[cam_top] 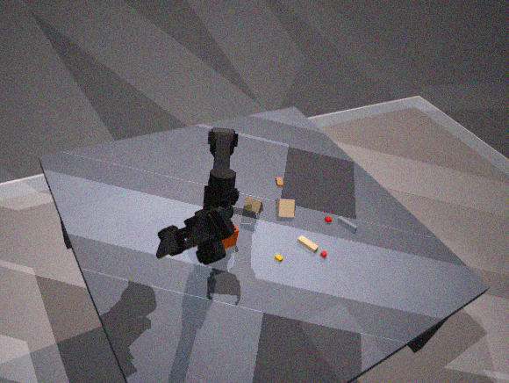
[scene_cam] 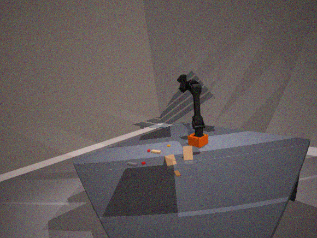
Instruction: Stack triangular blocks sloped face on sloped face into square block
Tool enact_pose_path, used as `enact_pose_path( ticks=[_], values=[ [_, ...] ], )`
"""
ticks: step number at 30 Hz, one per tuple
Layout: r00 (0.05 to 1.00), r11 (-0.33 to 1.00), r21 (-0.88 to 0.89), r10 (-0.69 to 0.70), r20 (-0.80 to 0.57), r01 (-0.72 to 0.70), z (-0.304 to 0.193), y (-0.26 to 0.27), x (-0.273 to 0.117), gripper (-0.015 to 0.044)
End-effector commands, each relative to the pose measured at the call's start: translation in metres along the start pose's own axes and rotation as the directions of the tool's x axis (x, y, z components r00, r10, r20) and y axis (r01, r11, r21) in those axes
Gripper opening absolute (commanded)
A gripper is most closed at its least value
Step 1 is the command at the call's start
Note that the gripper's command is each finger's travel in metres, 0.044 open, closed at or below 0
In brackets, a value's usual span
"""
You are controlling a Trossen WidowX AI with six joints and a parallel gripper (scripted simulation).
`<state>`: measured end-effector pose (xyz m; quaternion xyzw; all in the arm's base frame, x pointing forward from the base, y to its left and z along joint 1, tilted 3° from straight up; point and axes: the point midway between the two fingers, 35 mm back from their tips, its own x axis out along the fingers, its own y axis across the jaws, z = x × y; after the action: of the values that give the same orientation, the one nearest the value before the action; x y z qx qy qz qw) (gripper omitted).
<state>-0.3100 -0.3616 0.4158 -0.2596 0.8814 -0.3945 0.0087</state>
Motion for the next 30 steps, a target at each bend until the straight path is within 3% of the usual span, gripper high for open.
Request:
enact_pose_path(
  ticks=[1, 8, 16, 23, 30],
  values=[
    [1.0, 1.0, 0.008, -0.003, 0.008, 0.003, 0.003, -0.001, -0.001, 0.0426],
    [0.943, 0.953, 0.304, -0.099, 0.318, -0.002, 0.1, -0.033, -0.037, 0.044],
    [0.733, 0.806, 0.522, -0.172, 0.658, -0.28, 0.207, -0.061, -0.117, 0.044],
    [0.486, 0.647, 0.473, -0.177, 0.856, -0.597, 0.273, -0.071, -0.2, 0.044],
    [0.2, 0.447, 0.237, -0.131, 0.971, -0.862, 0.32, -0.067, -0.294, 0.044]
  ],
)
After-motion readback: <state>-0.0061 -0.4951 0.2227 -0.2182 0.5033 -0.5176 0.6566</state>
